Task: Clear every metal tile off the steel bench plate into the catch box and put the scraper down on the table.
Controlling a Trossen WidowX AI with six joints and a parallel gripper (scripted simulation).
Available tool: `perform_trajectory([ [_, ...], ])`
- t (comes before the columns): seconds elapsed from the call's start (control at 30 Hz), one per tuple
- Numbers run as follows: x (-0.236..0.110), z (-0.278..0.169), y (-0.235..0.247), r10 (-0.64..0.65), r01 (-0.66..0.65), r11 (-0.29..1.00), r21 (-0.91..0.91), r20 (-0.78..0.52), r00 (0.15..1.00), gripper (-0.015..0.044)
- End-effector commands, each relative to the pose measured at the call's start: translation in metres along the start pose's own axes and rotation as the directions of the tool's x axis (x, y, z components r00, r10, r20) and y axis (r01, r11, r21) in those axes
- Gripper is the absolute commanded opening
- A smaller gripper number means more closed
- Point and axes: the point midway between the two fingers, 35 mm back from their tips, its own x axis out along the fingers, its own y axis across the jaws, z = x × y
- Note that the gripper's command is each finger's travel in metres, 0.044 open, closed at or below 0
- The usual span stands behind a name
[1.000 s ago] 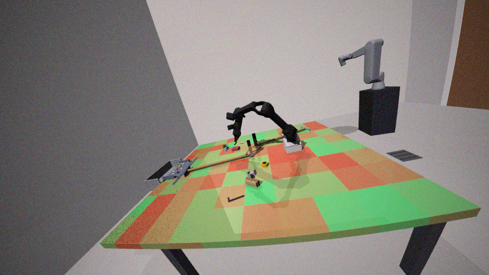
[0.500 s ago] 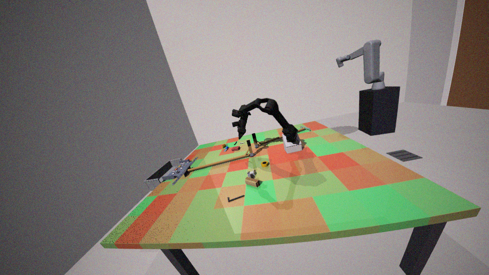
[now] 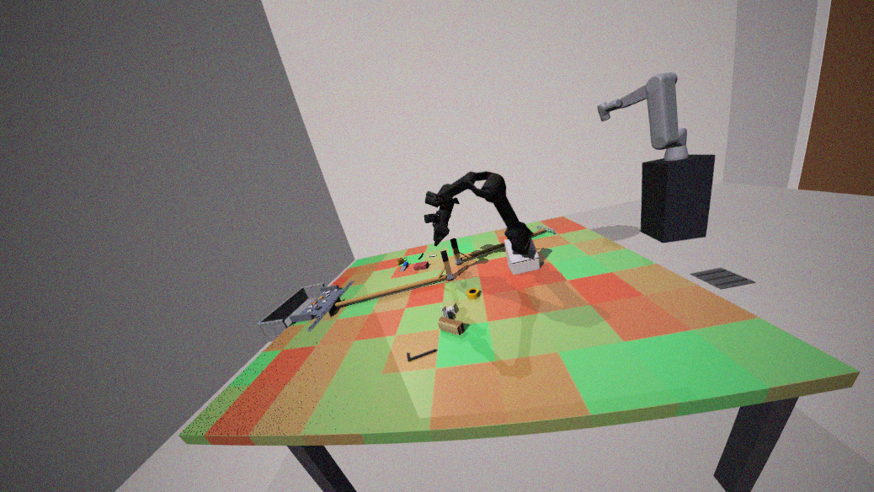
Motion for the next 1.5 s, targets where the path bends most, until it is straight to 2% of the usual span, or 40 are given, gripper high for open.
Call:
perform_trajectory([
  [0.0,-0.006,-0.01,0.002,0.002,-0.001,1.0,-0.005,0.019,1.0,0.044],
  [0.7,-0.028,-0.055,0.011,-0.011,0.012,1.0,-0.015,0.105,0.994,0.044],
  [1.17,0.005,-0.075,0.011,-0.01,0.012,1.0,-0.014,0.106,0.994,0.044],
  [1.47,0.013,-0.075,0.01,-0.012,0.014,1.0,-0.015,0.103,0.995,0.044],
])
